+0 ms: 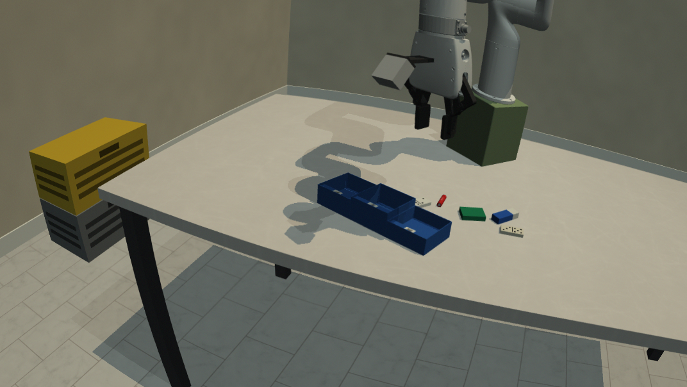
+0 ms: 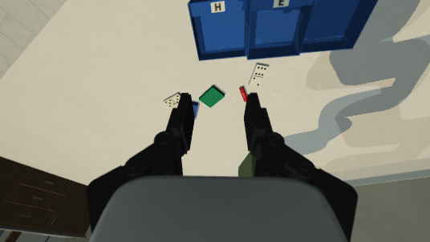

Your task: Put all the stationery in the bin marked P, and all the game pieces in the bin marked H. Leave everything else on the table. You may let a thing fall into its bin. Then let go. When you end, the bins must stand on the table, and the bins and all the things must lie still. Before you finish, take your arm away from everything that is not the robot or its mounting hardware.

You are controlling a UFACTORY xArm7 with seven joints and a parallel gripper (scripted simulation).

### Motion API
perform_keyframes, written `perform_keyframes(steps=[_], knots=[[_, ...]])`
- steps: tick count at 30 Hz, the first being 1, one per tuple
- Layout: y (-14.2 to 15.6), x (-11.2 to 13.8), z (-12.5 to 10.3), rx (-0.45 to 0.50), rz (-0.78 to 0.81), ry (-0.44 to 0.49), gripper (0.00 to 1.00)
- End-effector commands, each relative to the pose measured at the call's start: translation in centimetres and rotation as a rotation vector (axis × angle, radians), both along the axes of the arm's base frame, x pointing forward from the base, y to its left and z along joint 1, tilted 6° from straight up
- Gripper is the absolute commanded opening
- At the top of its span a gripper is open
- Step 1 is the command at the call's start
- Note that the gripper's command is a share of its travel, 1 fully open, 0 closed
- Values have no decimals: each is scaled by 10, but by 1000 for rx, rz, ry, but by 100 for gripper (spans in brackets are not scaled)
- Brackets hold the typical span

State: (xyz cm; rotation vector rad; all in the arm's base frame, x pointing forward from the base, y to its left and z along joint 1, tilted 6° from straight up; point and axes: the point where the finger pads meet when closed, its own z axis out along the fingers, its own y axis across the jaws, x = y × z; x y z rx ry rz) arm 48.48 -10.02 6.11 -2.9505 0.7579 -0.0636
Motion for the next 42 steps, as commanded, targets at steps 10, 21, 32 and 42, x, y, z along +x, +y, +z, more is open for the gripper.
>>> perform_keyframes(steps=[10,21,32,42], knots=[[52,-56,-64,31,-391,34,56],[91,-99,-113,46,-675,60,56],[101,-107,-118,46,-768,55,56],[97,-105,-119,45,-768,54,56]])
